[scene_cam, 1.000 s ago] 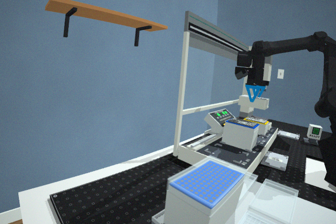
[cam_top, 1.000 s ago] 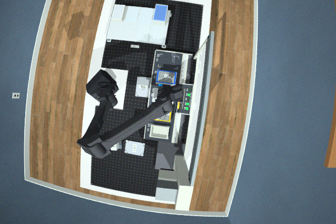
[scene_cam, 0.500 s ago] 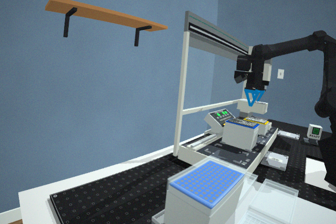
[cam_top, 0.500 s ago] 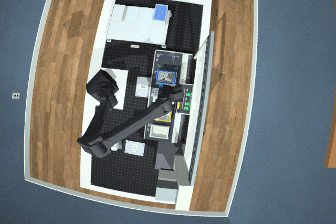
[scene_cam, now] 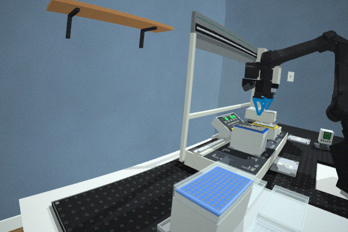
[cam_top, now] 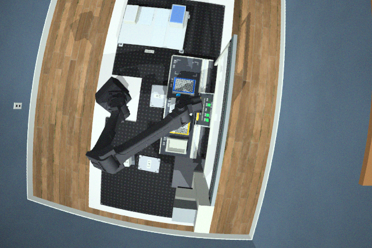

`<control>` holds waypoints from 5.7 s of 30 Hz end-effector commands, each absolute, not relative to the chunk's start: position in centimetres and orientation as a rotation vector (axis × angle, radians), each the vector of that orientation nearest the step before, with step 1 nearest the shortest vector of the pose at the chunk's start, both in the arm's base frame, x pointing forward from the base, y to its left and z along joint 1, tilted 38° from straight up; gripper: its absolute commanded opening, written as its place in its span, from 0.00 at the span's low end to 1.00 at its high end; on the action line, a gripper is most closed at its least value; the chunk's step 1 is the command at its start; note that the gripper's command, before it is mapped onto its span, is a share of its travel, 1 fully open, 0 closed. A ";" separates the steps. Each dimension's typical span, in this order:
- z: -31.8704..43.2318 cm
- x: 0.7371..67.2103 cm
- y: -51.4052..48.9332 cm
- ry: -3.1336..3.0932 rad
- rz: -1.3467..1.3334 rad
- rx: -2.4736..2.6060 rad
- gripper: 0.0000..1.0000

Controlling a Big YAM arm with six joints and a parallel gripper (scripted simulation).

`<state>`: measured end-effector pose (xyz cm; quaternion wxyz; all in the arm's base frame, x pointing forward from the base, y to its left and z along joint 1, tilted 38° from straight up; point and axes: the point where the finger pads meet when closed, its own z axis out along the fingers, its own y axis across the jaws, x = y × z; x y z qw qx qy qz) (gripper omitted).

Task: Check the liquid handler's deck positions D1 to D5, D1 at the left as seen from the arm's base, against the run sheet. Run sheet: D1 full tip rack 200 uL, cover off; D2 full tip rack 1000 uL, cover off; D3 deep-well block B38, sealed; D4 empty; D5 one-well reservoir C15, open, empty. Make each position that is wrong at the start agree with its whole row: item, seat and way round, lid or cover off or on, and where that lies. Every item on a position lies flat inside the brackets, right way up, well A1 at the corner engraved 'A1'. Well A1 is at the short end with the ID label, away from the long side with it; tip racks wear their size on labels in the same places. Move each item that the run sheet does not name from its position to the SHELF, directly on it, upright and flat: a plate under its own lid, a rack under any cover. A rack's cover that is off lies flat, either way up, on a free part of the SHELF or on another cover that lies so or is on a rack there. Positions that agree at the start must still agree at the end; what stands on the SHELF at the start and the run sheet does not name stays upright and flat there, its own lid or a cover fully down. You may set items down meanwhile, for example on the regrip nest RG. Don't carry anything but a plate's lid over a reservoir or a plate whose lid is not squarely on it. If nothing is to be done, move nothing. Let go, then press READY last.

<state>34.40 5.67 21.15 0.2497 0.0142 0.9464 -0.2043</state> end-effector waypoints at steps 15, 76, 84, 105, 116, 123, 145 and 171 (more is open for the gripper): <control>20.8 36.8 4.8 2.542 -0.533 0.052 0.00; 14.9 39.8 2.2 2.545 -0.538 0.043 0.00; 14.8 39.8 2.2 2.545 -0.538 0.043 0.00; 14.1 40.1 1.7 2.553 -0.547 0.047 0.00; 13.2 39.7 1.4 2.566 -0.554 0.041 0.00; 13.0 39.7 1.3 2.565 -0.554 0.042 0.00; 13.8 40.1 1.7 2.546 -0.539 0.042 0.00; 13.8 40.1 1.7 2.546 -0.539 0.042 1.00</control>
